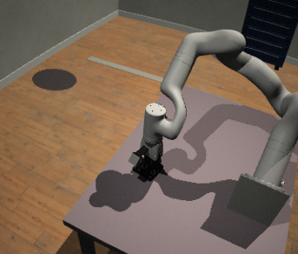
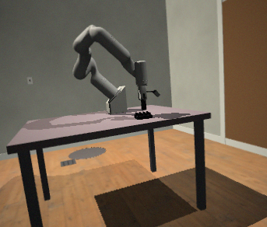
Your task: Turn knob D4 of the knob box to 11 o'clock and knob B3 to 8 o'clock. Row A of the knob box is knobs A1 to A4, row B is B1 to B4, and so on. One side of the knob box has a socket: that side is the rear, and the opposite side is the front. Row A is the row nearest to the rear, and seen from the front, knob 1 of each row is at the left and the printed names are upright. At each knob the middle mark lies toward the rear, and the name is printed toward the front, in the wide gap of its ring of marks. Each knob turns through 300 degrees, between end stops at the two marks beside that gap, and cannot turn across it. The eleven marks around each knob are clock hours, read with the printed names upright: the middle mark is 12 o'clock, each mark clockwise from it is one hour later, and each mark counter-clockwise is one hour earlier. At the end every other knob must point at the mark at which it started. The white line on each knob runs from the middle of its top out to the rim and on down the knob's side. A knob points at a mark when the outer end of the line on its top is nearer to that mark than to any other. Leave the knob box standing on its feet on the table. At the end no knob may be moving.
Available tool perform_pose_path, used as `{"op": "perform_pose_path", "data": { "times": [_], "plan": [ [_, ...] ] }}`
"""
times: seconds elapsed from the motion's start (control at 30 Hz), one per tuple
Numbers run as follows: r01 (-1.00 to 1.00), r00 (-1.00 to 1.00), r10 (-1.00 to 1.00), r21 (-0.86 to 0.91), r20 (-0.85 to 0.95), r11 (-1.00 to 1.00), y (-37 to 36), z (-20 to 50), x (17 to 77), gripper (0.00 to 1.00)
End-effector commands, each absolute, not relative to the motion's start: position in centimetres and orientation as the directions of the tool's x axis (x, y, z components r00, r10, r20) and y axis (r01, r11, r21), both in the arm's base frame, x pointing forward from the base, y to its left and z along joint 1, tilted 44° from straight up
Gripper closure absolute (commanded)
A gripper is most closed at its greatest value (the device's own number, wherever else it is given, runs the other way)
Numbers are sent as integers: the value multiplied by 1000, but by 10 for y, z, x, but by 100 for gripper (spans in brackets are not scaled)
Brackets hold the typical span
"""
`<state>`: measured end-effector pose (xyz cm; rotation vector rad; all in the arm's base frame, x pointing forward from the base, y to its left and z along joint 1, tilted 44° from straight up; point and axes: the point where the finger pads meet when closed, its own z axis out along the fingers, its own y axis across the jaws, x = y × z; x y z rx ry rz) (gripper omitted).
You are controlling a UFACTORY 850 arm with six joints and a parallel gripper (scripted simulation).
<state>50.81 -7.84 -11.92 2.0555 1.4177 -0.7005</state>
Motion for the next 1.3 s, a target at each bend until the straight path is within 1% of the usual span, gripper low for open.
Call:
{"op": "perform_pose_path", "data": {
  "times": [0.0,0.57,0.67,0.73,0.8,0.87,1.27],
  "plan": [
    [944,311,663,140,-681,-299,-72,-112,510,81],
    [944,311,663,140,-681,-299,-70,-111,511,81],
    [947,301,665,134,-684,-291,-63,-111,535,81],
    [947,301,665,134,-684,-291,-63,-111,535,81],
    [951,290,668,126,-685,-284,-56,-110,558,81],
    [952,284,671,121,-685,-280,-52,-110,569,81],
    [952,284,671,121,-685,-280,-52,-110,570,81]
  ]
}}
